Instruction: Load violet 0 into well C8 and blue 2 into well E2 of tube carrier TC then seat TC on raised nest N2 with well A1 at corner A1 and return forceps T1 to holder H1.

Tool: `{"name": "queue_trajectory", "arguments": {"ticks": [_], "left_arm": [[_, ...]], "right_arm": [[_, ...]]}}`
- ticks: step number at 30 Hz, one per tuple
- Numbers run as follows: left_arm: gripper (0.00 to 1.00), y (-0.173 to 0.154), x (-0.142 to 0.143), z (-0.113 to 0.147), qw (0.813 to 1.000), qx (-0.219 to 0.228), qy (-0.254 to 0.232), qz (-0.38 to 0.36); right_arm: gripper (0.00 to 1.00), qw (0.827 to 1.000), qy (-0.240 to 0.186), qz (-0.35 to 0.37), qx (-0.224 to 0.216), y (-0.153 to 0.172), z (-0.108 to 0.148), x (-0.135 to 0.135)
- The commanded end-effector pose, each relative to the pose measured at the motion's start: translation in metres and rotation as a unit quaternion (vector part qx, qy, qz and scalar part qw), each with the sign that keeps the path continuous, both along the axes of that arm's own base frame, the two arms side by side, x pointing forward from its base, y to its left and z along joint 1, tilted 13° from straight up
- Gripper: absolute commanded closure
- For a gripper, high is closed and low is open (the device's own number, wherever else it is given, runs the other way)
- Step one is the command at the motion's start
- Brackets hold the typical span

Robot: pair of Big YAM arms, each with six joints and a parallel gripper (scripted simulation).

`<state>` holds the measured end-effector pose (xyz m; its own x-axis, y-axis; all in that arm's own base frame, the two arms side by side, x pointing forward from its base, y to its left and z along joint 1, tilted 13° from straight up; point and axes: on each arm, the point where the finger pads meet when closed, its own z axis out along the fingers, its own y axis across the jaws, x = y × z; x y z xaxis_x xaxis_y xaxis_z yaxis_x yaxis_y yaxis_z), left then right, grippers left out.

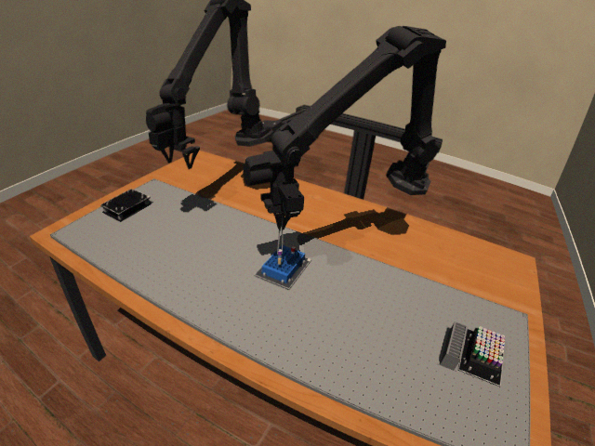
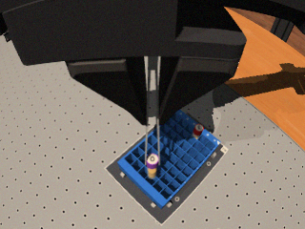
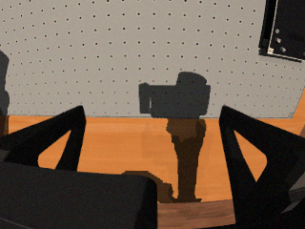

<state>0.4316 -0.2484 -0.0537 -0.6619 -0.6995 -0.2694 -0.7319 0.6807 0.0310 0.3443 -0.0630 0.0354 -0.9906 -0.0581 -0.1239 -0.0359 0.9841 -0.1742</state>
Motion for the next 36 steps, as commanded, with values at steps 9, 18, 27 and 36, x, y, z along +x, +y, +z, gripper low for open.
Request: {"name": "queue_trajectory", "arguments": {"ticks": [9, 18, 27, 36], "left_arm": [[0.91, 0.0019, 0.0058, -0.0083, 1.0, 0.001, -0.003, -0.001], [0.91, 0.002, 0.0062, -0.0104, 1.0, 0.002, -0.003, -0.002], [0.91, 0.0022, 0.006, -0.0121, 1.0, 0.003, -0.003, -0.002], [0.91, 0.0023, 0.0064, -0.0139, 1.0, 0.003, -0.003, -0.002]], "right_arm": [[0.0, 0.999, -0.041, -0.009, -0.004, -0.0048, 0.0245, 0.0307], [0.0, 0.999, -0.041, -0.009, -0.004, -0.0048, 0.0245, 0.0307], [0.0, 0.999, -0.041, -0.009, -0.004, -0.0048, 0.0245, 0.0307], [0.0, 0.999, -0.041, -0.009, -0.004, -0.0048, 0.0245, 0.0307]]}}
